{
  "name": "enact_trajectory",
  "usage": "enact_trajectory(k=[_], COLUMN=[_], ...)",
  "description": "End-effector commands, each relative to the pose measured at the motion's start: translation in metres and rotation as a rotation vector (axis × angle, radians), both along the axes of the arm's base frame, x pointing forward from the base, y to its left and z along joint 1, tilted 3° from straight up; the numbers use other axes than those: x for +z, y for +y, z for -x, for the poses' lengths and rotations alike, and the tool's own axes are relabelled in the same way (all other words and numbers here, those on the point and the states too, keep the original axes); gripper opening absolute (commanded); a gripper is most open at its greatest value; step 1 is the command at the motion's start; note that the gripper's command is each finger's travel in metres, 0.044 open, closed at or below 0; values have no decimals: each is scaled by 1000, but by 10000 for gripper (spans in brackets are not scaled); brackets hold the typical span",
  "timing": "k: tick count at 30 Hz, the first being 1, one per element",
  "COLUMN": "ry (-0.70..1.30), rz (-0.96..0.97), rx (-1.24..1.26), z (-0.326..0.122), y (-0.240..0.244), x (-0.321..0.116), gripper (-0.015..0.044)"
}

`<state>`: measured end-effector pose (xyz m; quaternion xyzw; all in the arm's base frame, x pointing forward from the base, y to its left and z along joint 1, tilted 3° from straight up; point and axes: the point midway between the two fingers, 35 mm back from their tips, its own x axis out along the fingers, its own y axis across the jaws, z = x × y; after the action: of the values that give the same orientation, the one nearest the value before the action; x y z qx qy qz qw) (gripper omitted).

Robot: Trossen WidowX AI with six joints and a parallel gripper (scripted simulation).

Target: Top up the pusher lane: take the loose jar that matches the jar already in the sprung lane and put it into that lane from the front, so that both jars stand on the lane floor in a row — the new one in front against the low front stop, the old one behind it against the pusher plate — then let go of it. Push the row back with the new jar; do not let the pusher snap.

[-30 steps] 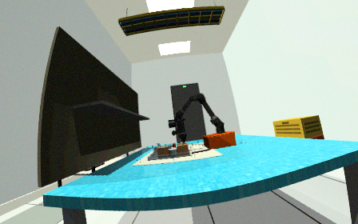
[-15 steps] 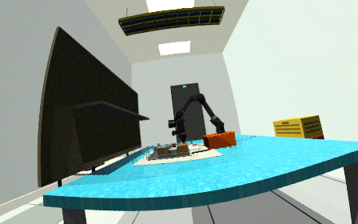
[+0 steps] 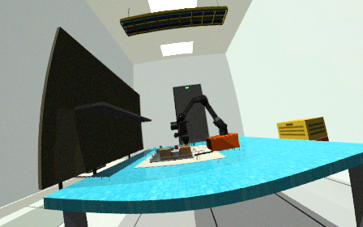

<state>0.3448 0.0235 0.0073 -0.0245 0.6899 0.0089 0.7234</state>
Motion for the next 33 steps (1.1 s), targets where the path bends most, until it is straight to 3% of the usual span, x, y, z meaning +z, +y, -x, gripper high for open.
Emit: enact_trajectory(k=[1, 33], ry=[-33, -33], rz=[-8, -8], rx=[4, 4], z=[-8, -7], y=[1, 1], x=[0, -10], gripper=[0, 0])
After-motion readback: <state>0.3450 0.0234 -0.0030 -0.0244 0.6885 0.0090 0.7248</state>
